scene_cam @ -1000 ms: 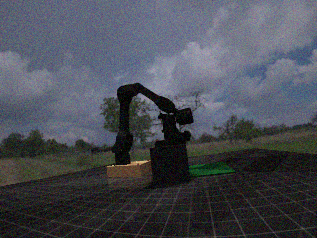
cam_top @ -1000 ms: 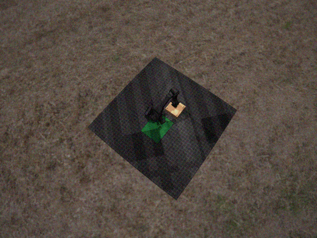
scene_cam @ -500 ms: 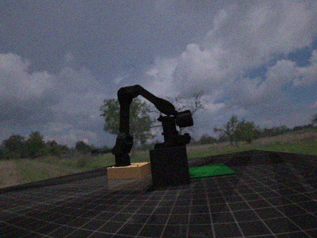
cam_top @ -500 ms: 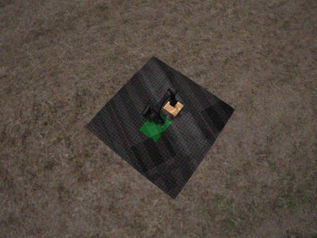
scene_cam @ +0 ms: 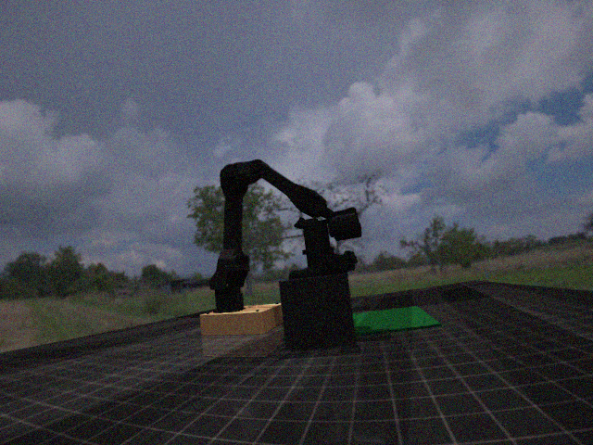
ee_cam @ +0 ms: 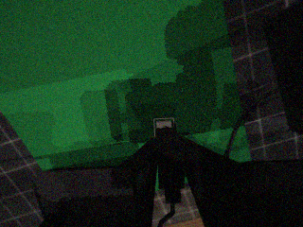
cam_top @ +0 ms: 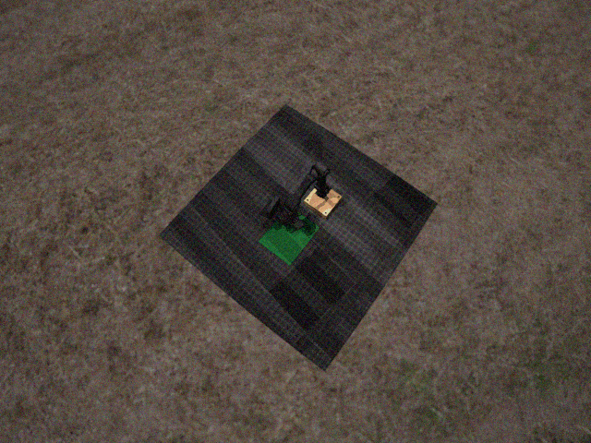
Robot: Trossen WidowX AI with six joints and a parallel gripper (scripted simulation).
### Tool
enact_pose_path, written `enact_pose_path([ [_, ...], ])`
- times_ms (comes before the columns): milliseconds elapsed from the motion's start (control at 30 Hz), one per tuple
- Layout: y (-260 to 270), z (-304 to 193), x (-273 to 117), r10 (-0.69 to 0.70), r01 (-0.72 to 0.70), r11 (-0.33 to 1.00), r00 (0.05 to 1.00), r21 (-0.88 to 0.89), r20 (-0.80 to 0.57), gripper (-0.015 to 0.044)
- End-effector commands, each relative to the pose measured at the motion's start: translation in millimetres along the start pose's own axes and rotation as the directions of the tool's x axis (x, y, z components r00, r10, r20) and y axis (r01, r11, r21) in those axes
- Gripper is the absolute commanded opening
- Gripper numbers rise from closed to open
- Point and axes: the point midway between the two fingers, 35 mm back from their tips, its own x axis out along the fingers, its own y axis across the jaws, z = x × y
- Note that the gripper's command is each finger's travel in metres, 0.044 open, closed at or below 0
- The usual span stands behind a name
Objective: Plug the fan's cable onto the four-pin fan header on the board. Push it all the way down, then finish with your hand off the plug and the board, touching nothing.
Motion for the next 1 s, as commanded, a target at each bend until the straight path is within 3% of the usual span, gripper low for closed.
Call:
enact_pose_path([
  [0,-0.4,0.4,1.8,-0.003,0.003,1.0,1.0,-0.003,0.001,0.0],
  [867,-0.5,0.4,17.7,-0.003,0.003,1.0,1.0,-0.003,0.001,0.0],
  [967,-0.4,0.1,14.2,-0.002,0.002,1.0,1.0,0.0,0.003,0.0079],
])
